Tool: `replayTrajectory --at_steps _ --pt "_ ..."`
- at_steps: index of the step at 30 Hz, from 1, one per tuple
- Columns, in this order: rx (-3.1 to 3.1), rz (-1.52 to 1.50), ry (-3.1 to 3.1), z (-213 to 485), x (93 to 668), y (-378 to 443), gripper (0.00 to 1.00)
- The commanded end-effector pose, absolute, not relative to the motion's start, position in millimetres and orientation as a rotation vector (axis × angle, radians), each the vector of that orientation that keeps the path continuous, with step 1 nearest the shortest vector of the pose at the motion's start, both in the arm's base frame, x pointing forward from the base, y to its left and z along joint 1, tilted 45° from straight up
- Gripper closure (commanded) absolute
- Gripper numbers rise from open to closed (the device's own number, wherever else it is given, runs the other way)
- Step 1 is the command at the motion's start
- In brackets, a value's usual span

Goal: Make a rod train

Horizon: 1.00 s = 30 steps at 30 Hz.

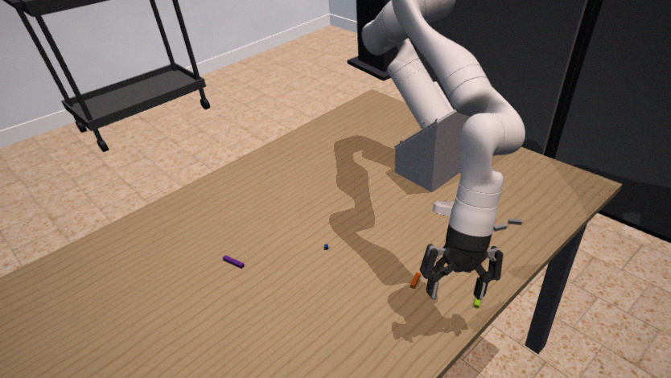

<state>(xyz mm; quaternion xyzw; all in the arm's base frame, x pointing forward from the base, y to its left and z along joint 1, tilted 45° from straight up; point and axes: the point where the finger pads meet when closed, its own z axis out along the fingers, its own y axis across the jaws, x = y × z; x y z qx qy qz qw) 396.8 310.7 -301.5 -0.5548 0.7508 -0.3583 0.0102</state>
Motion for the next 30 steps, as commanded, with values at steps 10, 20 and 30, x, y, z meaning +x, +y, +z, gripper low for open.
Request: replayTrajectory --at_steps 10,20,30 --pt "-1.867 -1.111 2.312 -309 358 313 0.00" --pt "-2.114 -1.090 2.259 -323 290 304 0.00" --pt "-2.360 -1.059 2.177 -330 225 291 0.00"
